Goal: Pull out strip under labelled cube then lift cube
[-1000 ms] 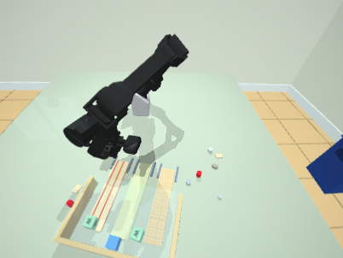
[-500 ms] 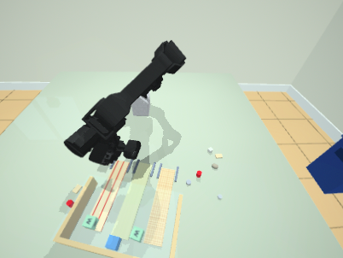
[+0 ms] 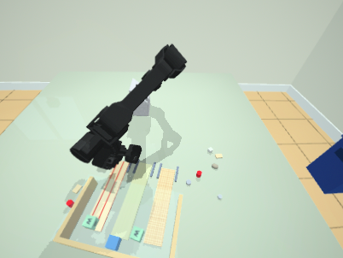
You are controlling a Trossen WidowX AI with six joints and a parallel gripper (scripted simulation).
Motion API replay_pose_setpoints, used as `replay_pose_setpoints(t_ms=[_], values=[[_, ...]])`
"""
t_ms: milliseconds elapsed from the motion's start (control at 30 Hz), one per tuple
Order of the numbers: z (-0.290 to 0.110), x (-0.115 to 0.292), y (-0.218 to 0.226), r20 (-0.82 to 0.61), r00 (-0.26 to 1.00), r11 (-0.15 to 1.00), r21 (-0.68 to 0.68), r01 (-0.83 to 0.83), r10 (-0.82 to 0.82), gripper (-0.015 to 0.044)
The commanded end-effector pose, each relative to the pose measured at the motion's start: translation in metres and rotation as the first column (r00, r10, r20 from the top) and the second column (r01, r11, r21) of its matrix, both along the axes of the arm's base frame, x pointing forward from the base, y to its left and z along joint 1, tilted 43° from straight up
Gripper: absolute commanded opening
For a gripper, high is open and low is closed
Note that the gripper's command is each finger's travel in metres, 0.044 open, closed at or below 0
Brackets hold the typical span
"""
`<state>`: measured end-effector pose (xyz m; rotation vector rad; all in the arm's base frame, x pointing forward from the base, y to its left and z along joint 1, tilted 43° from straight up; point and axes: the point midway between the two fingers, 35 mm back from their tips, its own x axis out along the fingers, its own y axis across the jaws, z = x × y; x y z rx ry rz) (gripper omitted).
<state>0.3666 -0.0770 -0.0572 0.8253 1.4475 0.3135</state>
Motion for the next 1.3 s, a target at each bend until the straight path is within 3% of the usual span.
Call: replay_pose_setpoints(t_ms=[0, 1267], values=[[-0.007, -0.001, 0.004, -0.008, 1.0, 1.0, 0.007, 0.007, -0.007, 0.0], [-0.025, 0.001, 0.025, -0.008, 1.0, 1.0, 0.01, 0.006, -0.006, 0.0]])
